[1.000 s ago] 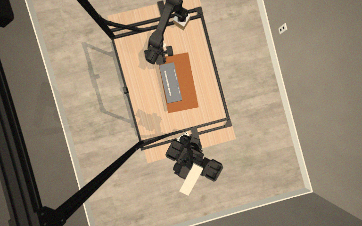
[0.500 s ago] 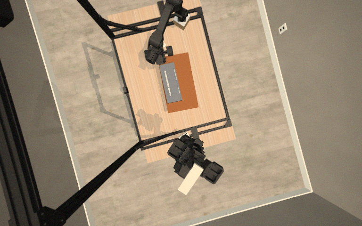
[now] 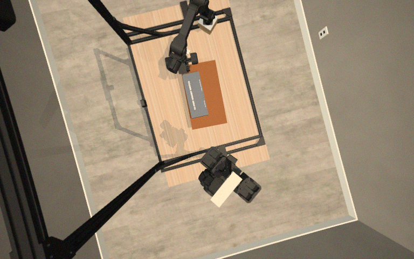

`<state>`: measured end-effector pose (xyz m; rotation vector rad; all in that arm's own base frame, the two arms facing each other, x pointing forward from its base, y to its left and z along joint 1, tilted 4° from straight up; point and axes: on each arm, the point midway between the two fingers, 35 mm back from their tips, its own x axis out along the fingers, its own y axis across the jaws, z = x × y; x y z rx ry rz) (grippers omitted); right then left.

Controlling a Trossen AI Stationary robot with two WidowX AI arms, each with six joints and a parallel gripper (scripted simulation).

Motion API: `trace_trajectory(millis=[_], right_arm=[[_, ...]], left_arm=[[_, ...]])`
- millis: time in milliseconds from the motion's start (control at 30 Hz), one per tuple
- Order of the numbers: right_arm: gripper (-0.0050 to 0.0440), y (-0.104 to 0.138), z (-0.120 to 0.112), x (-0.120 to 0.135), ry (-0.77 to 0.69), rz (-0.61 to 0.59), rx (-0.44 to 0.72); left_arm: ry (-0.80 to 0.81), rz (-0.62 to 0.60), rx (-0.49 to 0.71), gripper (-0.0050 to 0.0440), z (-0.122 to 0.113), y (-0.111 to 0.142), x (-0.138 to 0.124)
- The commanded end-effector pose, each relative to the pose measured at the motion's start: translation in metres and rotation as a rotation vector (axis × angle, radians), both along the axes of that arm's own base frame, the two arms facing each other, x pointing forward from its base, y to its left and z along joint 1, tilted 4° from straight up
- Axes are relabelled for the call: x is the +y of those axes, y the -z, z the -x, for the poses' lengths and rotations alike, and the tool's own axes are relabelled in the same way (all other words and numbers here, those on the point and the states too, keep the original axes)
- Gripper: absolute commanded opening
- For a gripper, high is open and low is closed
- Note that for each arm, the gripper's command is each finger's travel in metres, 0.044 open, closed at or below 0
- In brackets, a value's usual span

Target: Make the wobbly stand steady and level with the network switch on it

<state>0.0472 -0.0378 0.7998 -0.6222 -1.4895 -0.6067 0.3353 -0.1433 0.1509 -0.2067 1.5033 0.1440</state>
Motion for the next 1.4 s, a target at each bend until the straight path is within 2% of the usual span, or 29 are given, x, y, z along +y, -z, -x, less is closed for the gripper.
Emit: trace_trajectory(millis=[0, 133, 167, 367, 567, 700, 733, 933, 1133, 1267, 1300, 1367], right_arm=[[0.0000, 0.012, -0.062, -0.046, 0.138, -0.128, 0.180], [0.0000, 0.034, -0.113, -0.085, 0.279, -0.210, 0.364], [0.0000, 0.039, -0.125, -0.094, 0.279, -0.210, 0.364], [0.0000, 0.042, -0.126, -0.096, 0.276, -0.199, 0.382], [0.0000, 0.095, -0.197, -0.152, 0.461, -0.279, 0.662], [0.0000, 0.131, -0.229, -0.179, 0.573, -0.302, 0.861], [0.0000, 0.140, -0.239, -0.186, 0.573, -0.302, 0.861], [0.0000, 0.140, -0.237, -0.185, 0.569, -0.293, 0.868], [0.0000, 0.217, -0.287, -0.225, 0.706, -0.282, 1.171], [0.0000, 0.264, -0.307, -0.241, 0.777, -0.243, 1.379], [0.0000, 0.274, -0.313, -0.245, 0.777, -0.243, 1.379], [0.0000, 0.274, -0.313, -0.245, 0.777, -0.243, 1.379]], left_arm=[[0.000, 0.000, 0.000, 0.0000, 0.000, 0.000, 0.000], [0.000, 0.000, 0.000, 0.0000, 0.000, 0.000, 0.000], [0.000, 0.000, 0.000, 0.0000, 0.000, 0.000, 0.000], [0.000, 0.000, 0.000, 0.0000, 0.000, 0.000, 0.000], [0.000, 0.000, 0.000, 0.0000, 0.000, 0.000, 0.000], [0.000, 0.000, 0.000, 0.0000, 0.000, 0.000, 0.000], [0.000, 0.000, 0.000, 0.0000, 0.000, 0.000, 0.000], [0.000, 0.000, 0.000, 0.0000, 0.000, 0.000, 0.000], [0.000, 0.000, 0.000, 0.0000, 0.000, 0.000, 0.000], [0.000, 0.000, 0.000, 0.0000, 0.000, 0.000, 0.000], [0.000, 0.000, 0.000, 0.0000, 0.000, 0.000, 0.000], [0.000, 0.000, 0.000, 0.0000, 0.000, 0.000, 0.000]])
